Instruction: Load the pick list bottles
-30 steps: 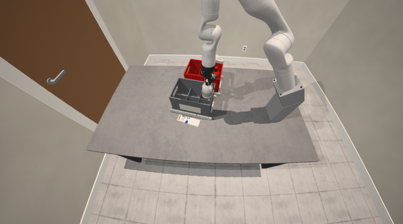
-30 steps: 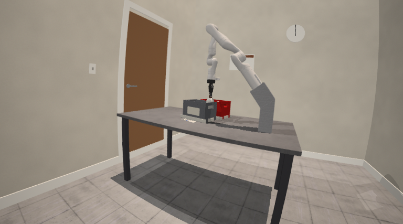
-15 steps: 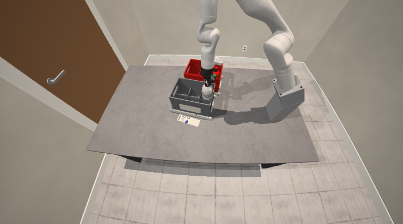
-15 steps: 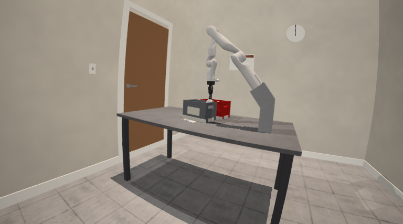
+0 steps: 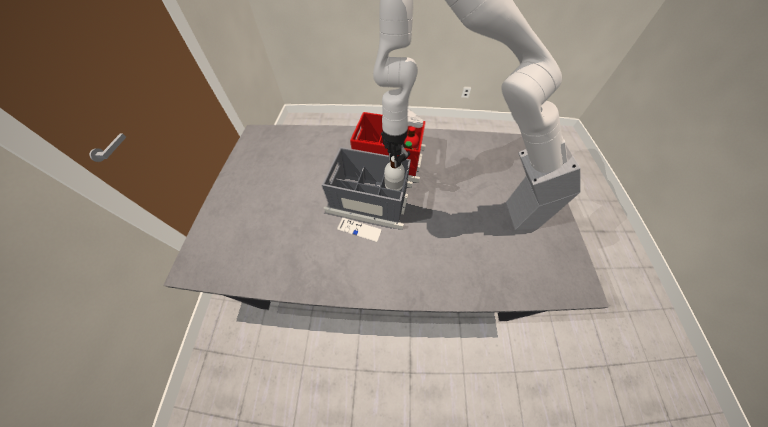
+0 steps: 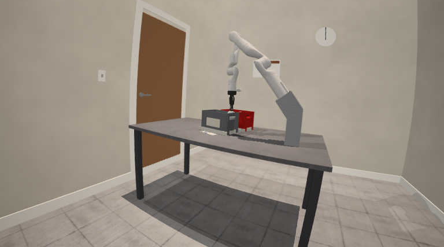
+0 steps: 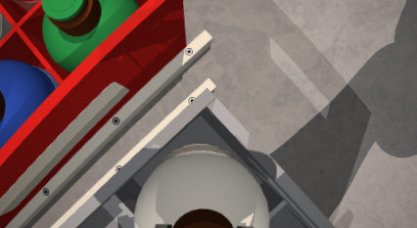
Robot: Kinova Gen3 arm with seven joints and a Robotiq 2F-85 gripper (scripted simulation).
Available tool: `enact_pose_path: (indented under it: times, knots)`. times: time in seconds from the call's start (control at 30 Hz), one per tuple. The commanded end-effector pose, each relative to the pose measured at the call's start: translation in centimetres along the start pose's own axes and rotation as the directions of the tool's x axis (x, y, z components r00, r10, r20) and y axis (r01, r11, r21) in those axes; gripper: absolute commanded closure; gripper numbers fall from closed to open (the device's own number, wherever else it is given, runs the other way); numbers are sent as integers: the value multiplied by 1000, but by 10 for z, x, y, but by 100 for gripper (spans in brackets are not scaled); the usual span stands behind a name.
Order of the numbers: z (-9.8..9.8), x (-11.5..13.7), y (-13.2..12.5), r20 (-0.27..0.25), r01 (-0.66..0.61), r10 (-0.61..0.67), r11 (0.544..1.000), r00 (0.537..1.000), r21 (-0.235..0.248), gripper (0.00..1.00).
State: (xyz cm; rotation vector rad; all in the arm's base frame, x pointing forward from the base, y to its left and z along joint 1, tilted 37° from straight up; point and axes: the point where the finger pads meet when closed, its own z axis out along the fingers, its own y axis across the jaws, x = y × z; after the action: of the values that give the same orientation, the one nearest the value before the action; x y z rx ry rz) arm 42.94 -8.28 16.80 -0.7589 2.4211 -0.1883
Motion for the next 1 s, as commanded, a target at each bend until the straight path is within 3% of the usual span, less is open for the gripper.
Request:
enact_pose_path:
  times: [0.0, 0.97]
  knots:
    - [4, 0, 0, 24, -1, 0, 1000, 1000, 28, 90]
    - [29, 2, 1, 25, -1, 0, 1000, 1000, 28, 90]
